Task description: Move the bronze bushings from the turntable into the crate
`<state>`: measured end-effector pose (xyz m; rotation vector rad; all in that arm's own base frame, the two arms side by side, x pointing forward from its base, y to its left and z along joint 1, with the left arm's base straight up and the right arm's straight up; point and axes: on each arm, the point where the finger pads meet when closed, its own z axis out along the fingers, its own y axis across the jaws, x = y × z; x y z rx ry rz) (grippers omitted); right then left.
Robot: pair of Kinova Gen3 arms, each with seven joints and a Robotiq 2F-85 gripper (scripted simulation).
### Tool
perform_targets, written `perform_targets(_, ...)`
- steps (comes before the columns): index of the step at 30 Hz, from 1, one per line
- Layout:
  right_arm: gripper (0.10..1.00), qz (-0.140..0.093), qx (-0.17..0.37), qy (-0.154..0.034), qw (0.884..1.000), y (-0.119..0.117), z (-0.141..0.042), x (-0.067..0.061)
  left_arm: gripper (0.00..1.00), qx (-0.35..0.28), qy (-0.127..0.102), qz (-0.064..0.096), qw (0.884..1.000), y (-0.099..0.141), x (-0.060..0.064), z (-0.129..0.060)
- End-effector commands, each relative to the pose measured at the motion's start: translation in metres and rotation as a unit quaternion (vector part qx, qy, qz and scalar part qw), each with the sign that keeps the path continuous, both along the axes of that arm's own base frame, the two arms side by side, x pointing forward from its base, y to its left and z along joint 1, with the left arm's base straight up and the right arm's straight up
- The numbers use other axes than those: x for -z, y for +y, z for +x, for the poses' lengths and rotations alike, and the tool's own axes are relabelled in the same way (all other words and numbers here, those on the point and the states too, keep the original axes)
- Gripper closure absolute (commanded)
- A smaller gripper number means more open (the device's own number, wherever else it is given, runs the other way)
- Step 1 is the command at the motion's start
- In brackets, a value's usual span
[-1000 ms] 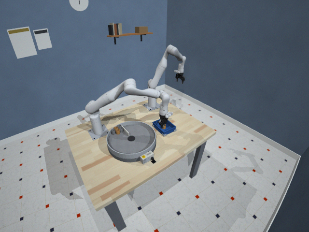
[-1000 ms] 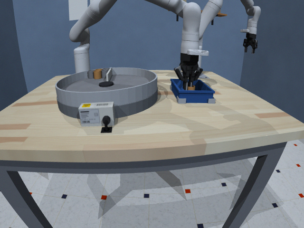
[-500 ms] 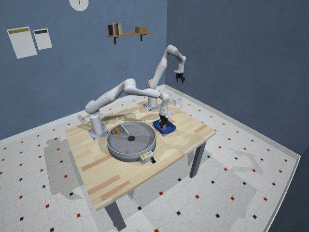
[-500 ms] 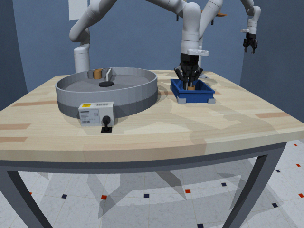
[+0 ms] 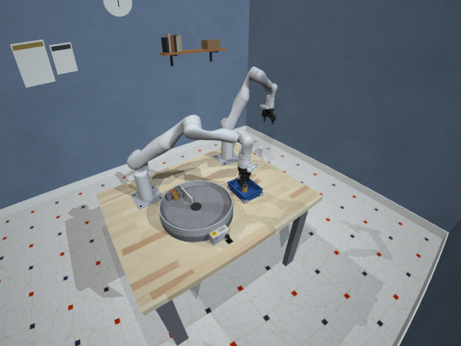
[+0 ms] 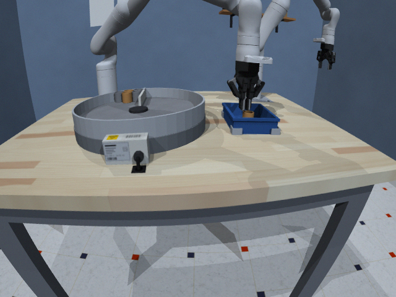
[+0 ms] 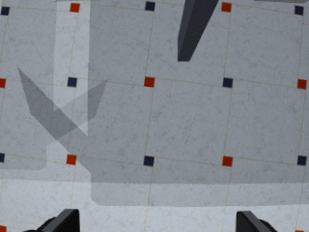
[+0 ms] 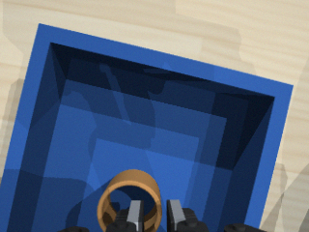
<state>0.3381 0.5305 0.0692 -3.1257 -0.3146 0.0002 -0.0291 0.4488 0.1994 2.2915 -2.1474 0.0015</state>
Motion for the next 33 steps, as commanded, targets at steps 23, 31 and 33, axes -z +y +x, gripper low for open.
perform_targets(23, 0.877, 0.001, 0.000, -0.001, 1.000, 0.000, 0.000, -0.070, 0.001, 0.000, 0.000, 0.001, 1.000, 0.000, -0.001, 0.000)
perform_targets(31, 0.877, 0.001, 0.000, -0.001, 1.000, 0.000, 0.000, -0.070, 0.001, 0.000, 0.000, 0.001, 1.000, 0.000, -0.001, 0.000)
perform_targets(33, 0.877, 0.001, 0.000, -0.001, 1.000, 0.000, 0.000, -0.070, 0.001, 0.000, 0.000, 0.001, 1.000, 0.000, -0.001, 0.000)
